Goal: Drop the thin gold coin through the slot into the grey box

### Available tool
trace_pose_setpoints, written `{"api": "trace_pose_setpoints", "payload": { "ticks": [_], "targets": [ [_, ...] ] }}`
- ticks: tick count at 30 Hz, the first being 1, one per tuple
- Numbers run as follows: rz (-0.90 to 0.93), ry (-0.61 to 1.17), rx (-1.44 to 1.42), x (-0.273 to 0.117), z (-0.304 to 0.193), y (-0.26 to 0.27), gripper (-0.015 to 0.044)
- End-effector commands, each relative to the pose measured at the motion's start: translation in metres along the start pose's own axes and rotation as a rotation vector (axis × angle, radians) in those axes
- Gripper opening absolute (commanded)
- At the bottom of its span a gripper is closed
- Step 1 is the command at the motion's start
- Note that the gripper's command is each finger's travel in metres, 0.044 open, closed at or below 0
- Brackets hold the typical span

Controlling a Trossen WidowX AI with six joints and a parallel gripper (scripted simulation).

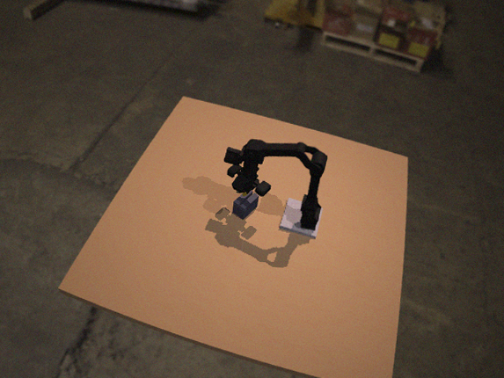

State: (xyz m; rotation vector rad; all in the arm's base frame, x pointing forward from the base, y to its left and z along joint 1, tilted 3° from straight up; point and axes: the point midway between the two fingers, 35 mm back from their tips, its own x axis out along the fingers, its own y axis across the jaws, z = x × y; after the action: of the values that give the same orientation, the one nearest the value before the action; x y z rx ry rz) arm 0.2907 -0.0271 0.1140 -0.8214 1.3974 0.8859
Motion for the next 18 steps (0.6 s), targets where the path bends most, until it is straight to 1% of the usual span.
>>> {"api": "trace_pose_setpoints", "payload": {
  "ticks": [1, 18],
  "targets": [
    [-0.002, -0.001, -0.002, -0.0006, -0.0001, -0.0011, 0.0],
    [-0.001, -0.001, 0.009, -0.001, 0.0039, 0.0053, 0.0005]
  ]
}}
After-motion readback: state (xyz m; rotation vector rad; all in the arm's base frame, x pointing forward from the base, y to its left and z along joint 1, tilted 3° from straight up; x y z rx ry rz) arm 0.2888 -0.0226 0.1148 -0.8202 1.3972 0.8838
